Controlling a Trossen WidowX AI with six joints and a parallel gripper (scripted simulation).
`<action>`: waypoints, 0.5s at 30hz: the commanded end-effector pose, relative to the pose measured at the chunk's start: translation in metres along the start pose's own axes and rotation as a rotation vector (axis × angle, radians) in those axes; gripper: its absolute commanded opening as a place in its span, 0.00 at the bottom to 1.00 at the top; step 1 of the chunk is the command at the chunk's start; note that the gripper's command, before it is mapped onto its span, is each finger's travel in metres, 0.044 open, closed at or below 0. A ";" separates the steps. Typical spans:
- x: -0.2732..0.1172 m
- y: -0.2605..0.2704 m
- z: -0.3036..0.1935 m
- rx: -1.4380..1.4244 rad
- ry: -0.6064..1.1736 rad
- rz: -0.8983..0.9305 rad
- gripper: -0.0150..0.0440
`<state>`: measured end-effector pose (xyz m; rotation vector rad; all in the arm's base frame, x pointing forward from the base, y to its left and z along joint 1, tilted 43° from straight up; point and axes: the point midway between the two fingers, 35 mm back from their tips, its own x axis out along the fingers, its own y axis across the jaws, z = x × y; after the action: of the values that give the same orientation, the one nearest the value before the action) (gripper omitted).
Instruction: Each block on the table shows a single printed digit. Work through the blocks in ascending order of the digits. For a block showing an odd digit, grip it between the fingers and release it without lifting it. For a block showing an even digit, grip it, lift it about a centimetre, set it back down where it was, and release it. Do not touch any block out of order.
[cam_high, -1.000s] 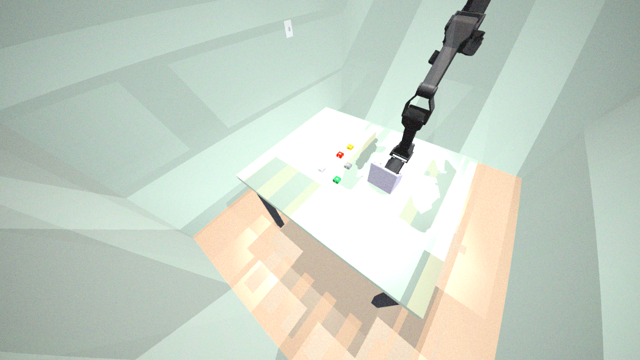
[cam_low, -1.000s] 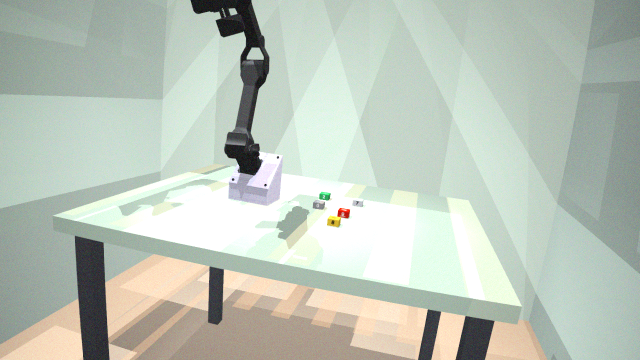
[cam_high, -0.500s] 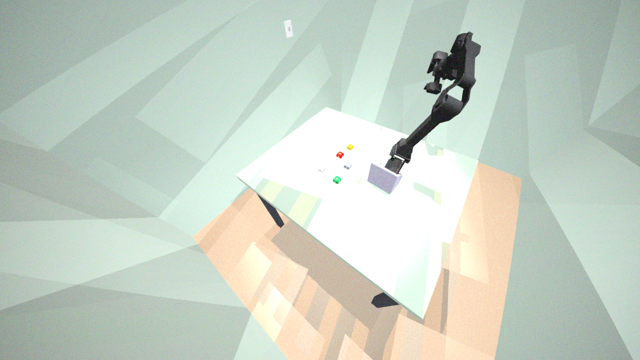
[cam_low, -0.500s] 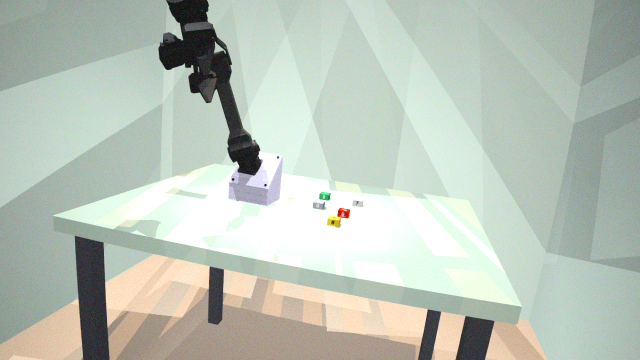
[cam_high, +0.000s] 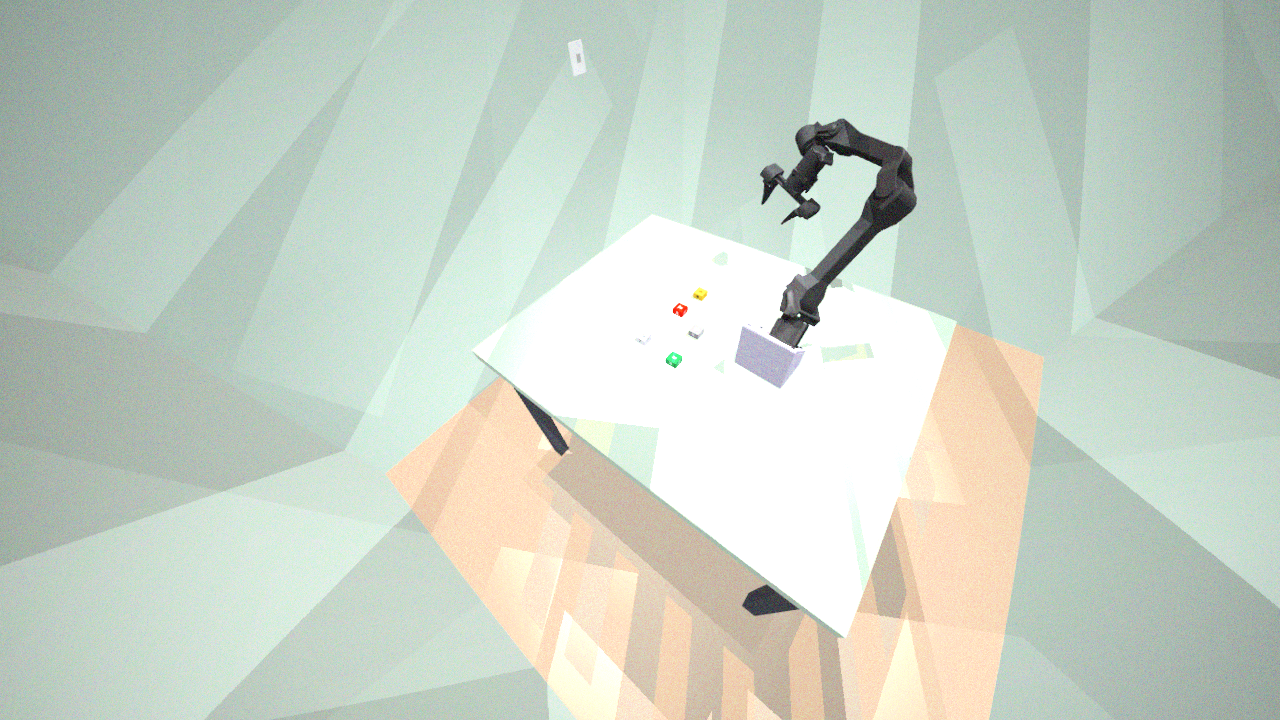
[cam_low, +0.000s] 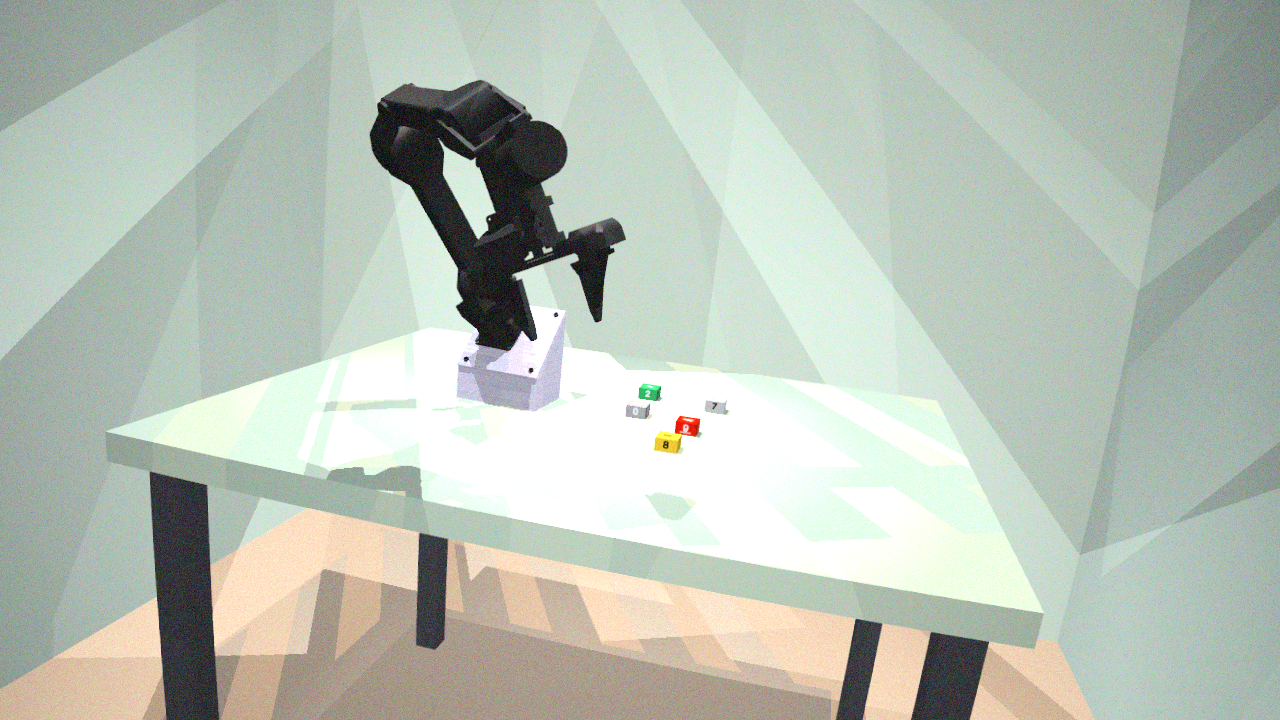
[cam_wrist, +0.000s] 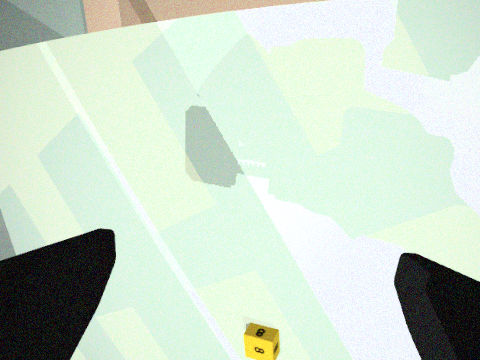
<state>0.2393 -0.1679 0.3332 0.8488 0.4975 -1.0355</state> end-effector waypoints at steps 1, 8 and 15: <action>0.045 0.017 -0.051 -0.333 0.105 -0.113 0.93; 0.091 0.032 -0.142 -0.906 0.221 -0.249 0.93; 0.113 0.026 -0.239 -1.575 0.276 -0.378 0.93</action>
<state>0.3208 -0.0628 0.1605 -0.2055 1.3108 -0.6846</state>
